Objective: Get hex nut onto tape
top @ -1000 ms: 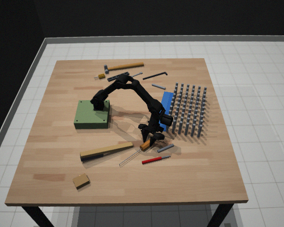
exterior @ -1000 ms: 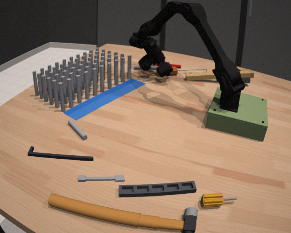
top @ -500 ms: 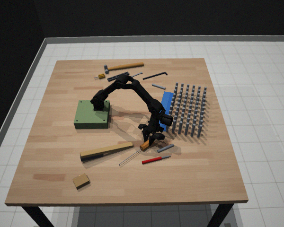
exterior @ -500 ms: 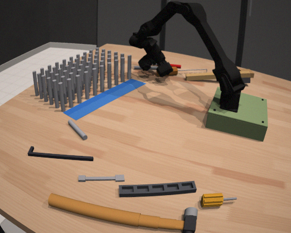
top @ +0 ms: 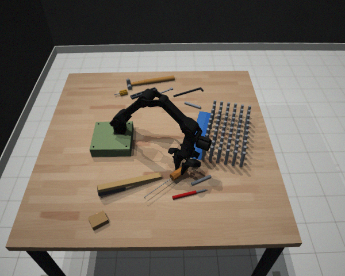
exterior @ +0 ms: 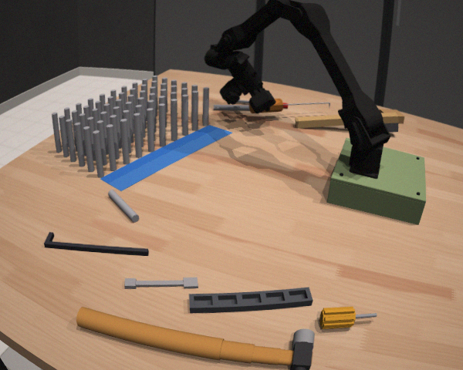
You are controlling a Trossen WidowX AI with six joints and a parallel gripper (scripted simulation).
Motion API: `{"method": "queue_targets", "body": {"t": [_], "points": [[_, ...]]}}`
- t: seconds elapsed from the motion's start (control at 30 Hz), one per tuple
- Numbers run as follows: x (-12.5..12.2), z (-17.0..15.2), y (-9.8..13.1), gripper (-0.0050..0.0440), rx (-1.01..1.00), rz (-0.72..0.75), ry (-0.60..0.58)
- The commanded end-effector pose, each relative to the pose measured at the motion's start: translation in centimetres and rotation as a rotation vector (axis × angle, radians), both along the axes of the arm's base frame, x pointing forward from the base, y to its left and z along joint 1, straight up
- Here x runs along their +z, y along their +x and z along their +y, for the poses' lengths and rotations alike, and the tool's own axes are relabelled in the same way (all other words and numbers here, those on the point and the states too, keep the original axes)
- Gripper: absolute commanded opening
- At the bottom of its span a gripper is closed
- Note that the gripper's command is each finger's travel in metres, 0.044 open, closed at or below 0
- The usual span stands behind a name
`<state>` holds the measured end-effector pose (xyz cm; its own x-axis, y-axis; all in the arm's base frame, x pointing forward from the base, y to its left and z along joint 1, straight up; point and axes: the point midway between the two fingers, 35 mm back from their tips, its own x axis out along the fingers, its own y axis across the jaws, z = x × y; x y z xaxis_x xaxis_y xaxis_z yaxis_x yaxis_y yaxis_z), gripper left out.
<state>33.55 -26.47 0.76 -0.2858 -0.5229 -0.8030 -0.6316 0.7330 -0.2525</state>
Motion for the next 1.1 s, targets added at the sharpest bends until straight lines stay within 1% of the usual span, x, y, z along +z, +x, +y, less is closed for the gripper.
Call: {"method": "queue_targets", "body": {"t": [0.0, 0.17, 0.27, 0.33, 0.47, 0.57, 0.63, 0.67, 0.7, 0.87, 0.93, 1.07], "points": [[5.3, -0.9, 1.3, -0.0003, -0.002, -0.069, -0.037], [8.7, -0.9, 1.3, -0.0005, -0.003, -0.071, -0.037], [8.7, -0.8, 1.2, -0.0005, -0.003, -0.056, -0.03], [10.7, -0.8, 1.1, -0.002, -0.003, -0.071, -0.037], [13.4, -0.5, 0.7, -0.005, -0.003, -0.073, -0.036], [15.3, -0.4, 0.2, -0.005, -0.007, -0.073, -0.035], [16.2, -0.3, 0.0, -0.005, -0.006, -0.074, -0.034], [16.4, -0.2, -0.1, -0.005, -0.005, -0.074, -0.034], [16.0, -0.2, 0.0, -0.005, -0.005, -0.061, -0.028], [16.0, 0.1, 0.2, -0.005, 0.013, -0.059, -0.022], [15.8, 0.9, 0.1, -0.005, 0.041, -0.048, -0.01], [16.3, 3.3, 1.0, -0.005, 0.152, -0.049, 0.012]]}}
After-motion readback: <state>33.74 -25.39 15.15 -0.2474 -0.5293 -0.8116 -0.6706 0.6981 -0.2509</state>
